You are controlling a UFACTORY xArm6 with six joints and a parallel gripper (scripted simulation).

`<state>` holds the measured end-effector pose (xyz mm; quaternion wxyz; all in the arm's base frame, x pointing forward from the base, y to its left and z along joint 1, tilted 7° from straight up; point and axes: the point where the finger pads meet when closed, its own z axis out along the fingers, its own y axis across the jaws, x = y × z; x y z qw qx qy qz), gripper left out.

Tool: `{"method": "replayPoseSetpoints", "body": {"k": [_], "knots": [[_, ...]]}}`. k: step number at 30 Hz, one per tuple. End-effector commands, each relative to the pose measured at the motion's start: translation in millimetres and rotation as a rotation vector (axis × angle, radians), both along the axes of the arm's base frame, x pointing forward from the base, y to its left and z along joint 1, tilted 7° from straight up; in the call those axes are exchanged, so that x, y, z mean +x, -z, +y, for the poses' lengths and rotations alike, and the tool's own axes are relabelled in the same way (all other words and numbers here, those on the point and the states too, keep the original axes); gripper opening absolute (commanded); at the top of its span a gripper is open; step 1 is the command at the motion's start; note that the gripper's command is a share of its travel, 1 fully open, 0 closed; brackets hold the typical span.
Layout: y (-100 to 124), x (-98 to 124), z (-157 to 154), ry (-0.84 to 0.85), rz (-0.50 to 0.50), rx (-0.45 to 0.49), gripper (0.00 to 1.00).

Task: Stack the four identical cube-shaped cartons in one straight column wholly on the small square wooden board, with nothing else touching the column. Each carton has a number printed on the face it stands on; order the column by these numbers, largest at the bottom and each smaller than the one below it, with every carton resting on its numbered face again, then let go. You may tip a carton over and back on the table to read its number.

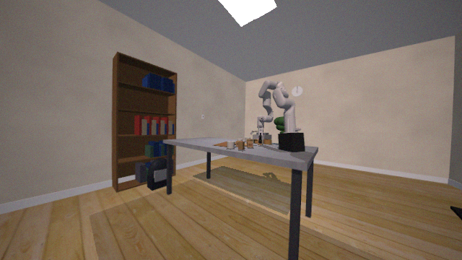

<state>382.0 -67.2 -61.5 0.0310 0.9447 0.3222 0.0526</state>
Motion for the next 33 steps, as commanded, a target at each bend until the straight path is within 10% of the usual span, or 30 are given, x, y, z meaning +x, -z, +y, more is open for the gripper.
{"method": "replayPoseSetpoints", "body": {"k": [1,26,33], "knots": [[-1,1,0,0.0,-0.002,-0.001,0.0],[-1,1,0,0.0,-0.002,-0.001,0.0],[-32,-1,0,0.001,-0.002,-0.007,0.0]]}}
